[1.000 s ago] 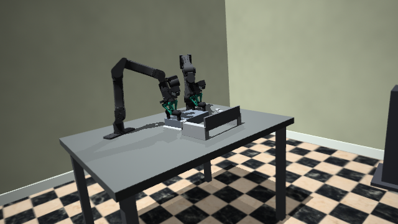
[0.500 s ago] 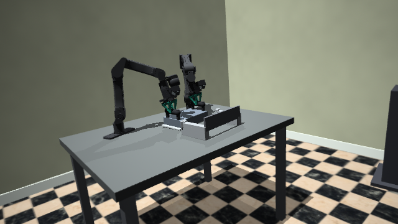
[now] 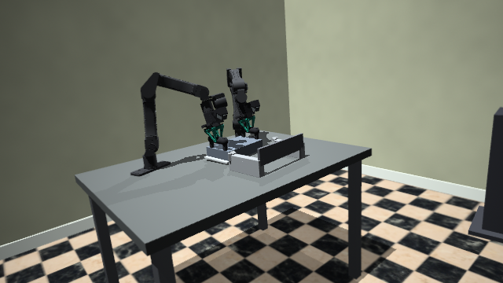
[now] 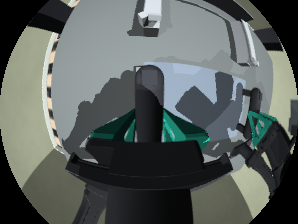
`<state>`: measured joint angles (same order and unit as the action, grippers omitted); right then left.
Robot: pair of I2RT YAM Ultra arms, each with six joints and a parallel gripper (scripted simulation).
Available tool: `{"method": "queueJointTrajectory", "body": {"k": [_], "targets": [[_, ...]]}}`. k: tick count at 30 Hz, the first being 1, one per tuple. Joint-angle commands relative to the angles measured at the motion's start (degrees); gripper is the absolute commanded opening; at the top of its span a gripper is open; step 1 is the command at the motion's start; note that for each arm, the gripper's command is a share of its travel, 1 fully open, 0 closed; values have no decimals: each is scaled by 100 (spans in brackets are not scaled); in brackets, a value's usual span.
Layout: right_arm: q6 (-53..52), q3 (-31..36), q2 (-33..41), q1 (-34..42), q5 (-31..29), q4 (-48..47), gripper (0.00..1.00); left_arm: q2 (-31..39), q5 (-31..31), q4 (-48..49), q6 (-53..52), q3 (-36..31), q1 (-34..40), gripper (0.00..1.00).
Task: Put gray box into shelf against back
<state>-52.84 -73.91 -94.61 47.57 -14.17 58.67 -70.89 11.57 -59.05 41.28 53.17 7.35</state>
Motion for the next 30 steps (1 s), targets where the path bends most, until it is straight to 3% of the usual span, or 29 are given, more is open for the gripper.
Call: {"method": "queueJointTrajectory", "body": {"k": [1,30], "targets": [[50,-360,271,-105,-278,145,15,255,266,-82,-74,357,-61,15],[45,-472,284,-98,-280,76,15,277,269,29,-72,463,-62,15]]}}
